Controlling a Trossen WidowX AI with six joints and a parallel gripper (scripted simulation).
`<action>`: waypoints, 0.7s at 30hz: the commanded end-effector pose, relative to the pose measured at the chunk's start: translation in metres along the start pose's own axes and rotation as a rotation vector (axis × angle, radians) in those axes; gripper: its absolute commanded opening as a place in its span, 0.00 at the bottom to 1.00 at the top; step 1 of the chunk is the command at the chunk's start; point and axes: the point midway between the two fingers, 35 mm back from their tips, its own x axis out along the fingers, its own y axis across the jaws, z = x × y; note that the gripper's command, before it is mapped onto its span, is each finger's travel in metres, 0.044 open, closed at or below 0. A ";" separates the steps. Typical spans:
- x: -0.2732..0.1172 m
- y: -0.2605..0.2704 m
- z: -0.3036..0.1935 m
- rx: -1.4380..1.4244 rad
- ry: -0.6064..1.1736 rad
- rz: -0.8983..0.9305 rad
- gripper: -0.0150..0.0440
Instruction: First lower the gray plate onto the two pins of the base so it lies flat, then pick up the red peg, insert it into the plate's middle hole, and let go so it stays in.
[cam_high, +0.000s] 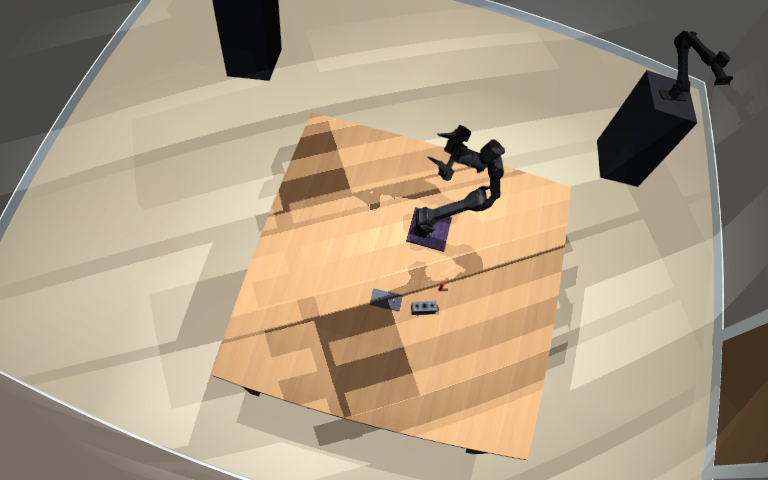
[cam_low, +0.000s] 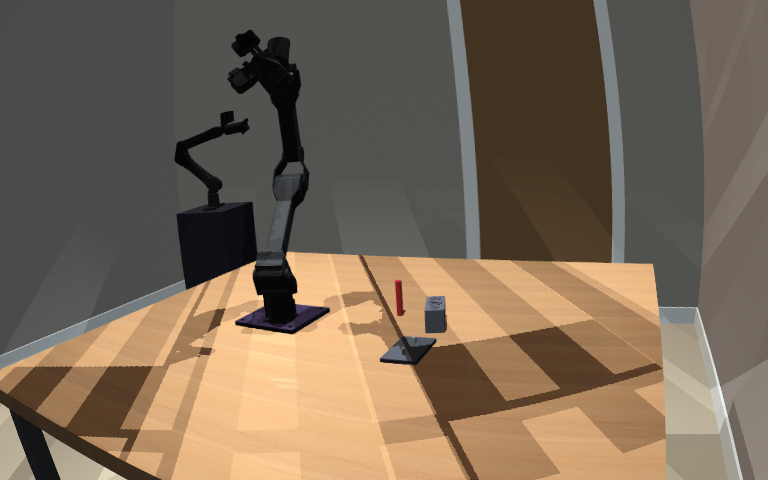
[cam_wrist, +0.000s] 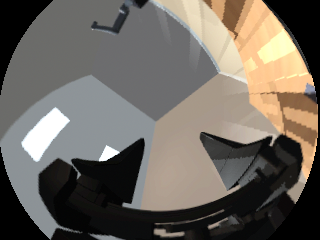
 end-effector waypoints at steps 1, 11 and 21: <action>0.000 0.000 0.000 0.000 0.000 0.000 0.98; 0.063 -0.063 0.013 -0.111 0.033 -0.298 1.00; 0.106 -0.184 -0.001 -0.278 0.194 -0.738 1.00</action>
